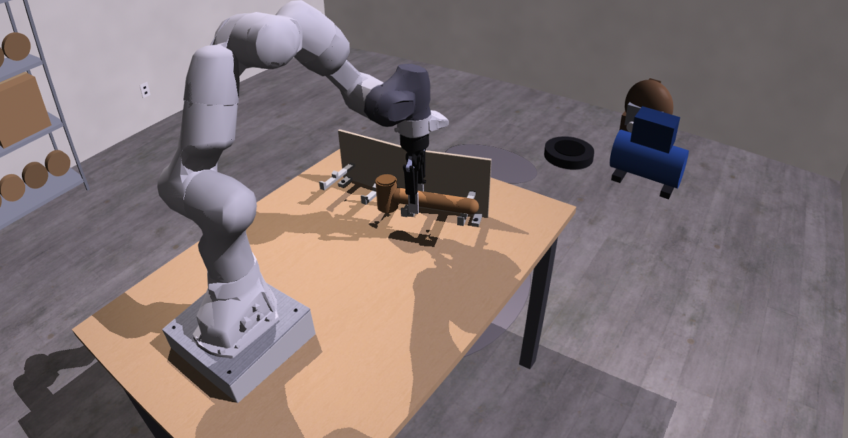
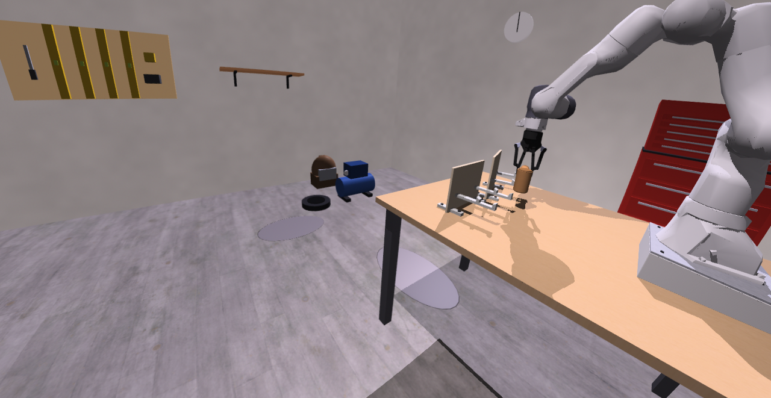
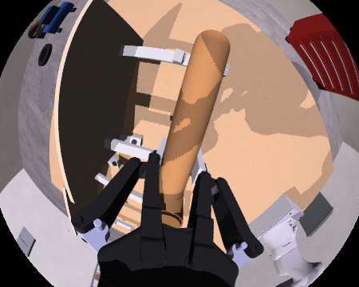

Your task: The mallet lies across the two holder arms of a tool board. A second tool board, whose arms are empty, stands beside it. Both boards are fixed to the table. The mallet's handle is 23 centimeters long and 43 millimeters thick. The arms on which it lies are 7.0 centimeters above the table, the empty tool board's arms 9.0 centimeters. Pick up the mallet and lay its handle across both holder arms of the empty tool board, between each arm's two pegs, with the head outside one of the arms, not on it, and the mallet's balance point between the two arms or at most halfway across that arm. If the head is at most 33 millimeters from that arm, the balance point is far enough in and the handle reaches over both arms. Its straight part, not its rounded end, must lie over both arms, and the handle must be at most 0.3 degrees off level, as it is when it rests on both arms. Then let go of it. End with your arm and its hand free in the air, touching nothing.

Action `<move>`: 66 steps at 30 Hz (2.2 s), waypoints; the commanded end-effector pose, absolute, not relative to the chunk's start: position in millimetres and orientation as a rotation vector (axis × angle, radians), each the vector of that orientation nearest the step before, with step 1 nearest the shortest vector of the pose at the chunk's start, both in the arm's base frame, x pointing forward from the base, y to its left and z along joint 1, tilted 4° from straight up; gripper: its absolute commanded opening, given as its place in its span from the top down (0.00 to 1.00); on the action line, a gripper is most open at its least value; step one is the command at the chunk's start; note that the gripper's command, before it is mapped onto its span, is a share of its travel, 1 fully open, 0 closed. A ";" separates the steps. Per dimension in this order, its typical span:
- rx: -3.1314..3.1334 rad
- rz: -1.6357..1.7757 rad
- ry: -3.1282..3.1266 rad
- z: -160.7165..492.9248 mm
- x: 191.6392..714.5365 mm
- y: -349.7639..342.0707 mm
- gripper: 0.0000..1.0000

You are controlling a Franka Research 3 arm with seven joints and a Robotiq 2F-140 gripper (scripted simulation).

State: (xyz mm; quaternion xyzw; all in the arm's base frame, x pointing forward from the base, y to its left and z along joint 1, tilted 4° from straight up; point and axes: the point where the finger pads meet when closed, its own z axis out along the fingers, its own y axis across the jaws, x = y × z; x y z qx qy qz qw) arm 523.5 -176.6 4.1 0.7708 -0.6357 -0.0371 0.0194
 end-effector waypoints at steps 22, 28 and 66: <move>2.400 -0.104 -1.975 -9.1 527.4 -177.1 1.00; 2.400 -0.104 -1.975 -9.3 527.4 -177.1 1.00; 2.400 -0.104 -1.975 -9.3 527.4 -177.1 0.00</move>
